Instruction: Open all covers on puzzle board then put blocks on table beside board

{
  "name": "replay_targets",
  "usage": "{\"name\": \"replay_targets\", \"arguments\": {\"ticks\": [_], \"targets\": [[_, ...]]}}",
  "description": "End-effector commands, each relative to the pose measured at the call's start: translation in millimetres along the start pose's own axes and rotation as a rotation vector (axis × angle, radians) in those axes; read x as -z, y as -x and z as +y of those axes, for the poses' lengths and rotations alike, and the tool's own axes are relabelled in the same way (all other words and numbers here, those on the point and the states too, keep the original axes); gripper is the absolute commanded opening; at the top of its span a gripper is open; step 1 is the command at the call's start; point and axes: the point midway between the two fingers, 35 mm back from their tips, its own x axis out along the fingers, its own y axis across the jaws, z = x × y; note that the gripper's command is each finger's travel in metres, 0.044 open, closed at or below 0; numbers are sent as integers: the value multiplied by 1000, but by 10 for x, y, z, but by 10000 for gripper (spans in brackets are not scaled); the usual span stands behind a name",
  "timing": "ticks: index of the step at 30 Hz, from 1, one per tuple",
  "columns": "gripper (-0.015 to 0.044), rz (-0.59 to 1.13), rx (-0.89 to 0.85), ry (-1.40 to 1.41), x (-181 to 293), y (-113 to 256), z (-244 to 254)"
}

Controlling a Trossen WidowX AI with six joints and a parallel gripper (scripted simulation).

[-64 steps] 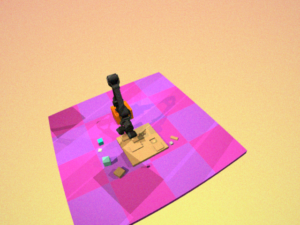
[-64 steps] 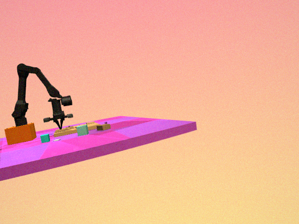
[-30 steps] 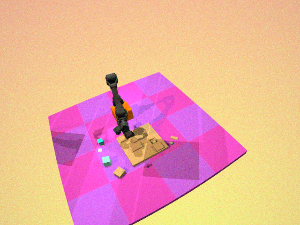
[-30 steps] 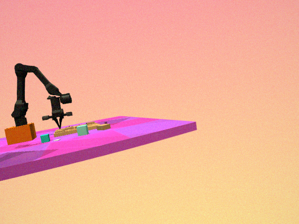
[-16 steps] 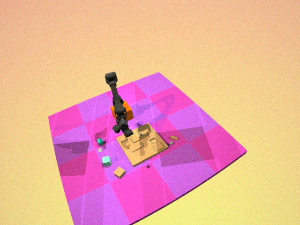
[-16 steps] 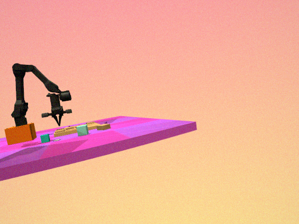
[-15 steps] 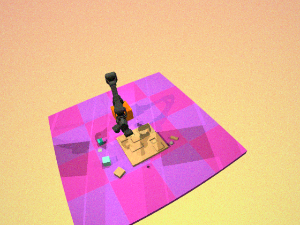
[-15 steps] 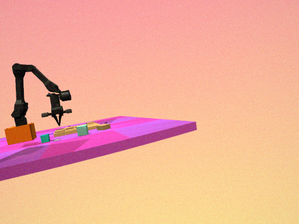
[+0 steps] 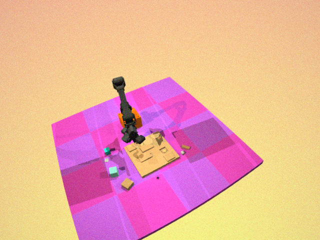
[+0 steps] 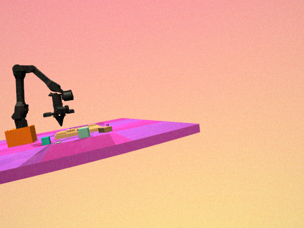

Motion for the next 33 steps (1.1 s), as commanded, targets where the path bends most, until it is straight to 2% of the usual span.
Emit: {"name": "replay_targets", "arguments": {"ticks": [1,23,26,33], "targets": [[0,-4,-6,332,-16,40,130],[0,-22,5,2589,5,151,860],[0,-23,7,2774,13,155,911],[0,-24,7,2792,14,156,916]]}}
